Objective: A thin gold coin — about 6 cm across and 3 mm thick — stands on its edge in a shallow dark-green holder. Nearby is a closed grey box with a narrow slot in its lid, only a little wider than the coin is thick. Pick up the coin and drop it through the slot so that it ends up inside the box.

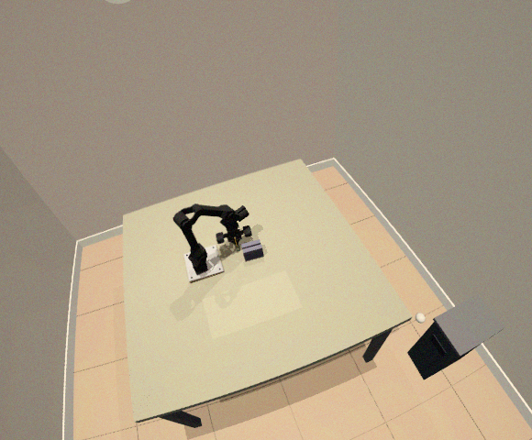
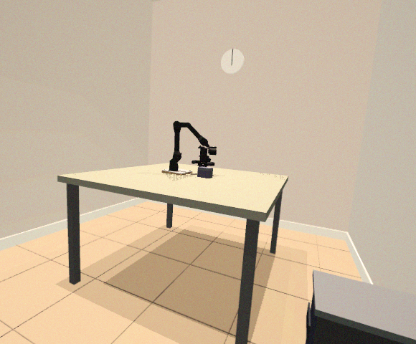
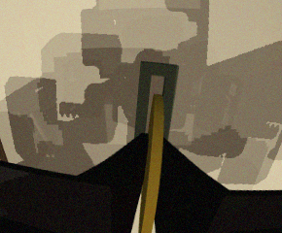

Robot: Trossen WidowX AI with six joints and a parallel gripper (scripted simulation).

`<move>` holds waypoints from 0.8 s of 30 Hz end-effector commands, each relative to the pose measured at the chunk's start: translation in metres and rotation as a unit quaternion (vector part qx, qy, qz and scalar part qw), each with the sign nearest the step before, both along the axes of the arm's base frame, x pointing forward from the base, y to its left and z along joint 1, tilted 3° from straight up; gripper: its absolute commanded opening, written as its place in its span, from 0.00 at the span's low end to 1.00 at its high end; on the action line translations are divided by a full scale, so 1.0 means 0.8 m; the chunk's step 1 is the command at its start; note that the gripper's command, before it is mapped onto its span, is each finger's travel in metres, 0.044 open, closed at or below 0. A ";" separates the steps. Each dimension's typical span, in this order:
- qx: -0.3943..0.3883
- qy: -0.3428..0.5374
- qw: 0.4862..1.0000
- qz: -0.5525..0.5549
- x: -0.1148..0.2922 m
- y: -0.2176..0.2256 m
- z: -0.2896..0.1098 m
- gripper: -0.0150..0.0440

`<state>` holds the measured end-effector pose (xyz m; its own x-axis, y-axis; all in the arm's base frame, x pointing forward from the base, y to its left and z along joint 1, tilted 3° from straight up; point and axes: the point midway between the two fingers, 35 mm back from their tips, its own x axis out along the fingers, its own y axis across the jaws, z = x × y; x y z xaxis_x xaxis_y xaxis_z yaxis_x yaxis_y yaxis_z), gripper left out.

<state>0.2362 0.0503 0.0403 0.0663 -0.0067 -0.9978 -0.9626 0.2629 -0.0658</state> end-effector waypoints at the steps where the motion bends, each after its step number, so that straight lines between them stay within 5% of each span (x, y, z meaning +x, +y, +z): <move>1: -0.002 0.000 1.000 0.002 0.000 -0.001 -0.001 0.25; 24: -0.003 -0.005 1.000 -0.012 0.004 -0.001 0.053 0.25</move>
<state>0.2365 0.0490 0.0717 0.0603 -0.0158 -0.9981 -0.9548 0.2906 -0.0622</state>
